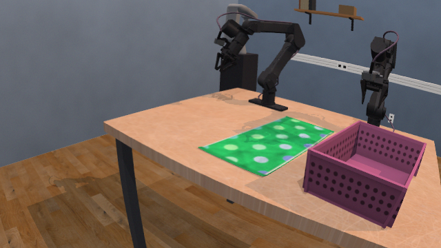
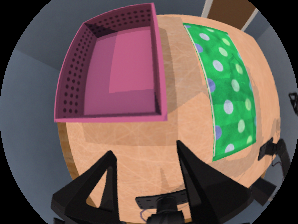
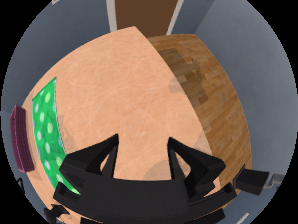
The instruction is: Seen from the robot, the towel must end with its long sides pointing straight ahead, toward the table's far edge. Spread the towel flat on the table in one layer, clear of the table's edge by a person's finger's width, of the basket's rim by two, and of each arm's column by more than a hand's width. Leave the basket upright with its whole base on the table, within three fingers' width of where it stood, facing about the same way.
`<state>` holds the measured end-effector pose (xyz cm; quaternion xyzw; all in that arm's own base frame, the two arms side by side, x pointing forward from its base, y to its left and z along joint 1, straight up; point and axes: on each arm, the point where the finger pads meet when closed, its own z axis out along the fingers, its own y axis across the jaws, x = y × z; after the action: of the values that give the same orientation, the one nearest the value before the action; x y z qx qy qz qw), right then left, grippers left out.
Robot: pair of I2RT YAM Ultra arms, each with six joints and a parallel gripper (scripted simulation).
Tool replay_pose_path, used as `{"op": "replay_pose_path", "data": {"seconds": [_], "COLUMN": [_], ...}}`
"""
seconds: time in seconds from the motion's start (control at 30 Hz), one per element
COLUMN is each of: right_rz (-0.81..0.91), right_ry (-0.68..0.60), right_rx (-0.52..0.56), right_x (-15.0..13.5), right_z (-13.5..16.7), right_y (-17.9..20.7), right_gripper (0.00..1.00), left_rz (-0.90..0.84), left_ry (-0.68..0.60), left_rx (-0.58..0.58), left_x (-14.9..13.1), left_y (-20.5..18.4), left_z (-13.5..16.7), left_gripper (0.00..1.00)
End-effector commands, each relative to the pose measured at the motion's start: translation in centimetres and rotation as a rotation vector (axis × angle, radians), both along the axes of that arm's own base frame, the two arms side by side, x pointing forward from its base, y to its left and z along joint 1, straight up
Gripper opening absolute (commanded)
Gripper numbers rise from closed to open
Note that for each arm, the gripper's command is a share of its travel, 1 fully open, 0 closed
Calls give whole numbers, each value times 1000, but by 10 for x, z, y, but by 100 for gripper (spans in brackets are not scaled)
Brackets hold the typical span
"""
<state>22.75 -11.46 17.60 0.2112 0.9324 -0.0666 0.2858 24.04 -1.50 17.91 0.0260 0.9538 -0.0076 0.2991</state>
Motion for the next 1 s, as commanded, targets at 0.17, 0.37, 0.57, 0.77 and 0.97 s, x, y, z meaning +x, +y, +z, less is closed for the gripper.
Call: {"op": "replay_pose_path", "data": {"seconds": [0.17,0.37,0.57,0.77,0.97], "right_rz": [-41,-40,-40,-40,-40], "right_ry": [-61,-51,-51,-51,-51], "right_rx": [-30,-26,-26,-26,-26], "right_x": [7,7,7,7,7], "right_z": [20,18,18,18,18], "right_y": [-8,-8,-8,-8,-8], "right_gripper": [64,64,64,64,64], "left_rz": [-13,-13,-13,-13,-13], "left_ry": [-12,-12,-12,-12,-12], "left_rx": [-2,-2,-2,-2,-2], "left_x": [0,0,0,0,0], "left_y": [-1,-1,-1,-1,-1], "left_z": [3,3,3,3,3], "left_gripper": [64,64,64,64,64]}}
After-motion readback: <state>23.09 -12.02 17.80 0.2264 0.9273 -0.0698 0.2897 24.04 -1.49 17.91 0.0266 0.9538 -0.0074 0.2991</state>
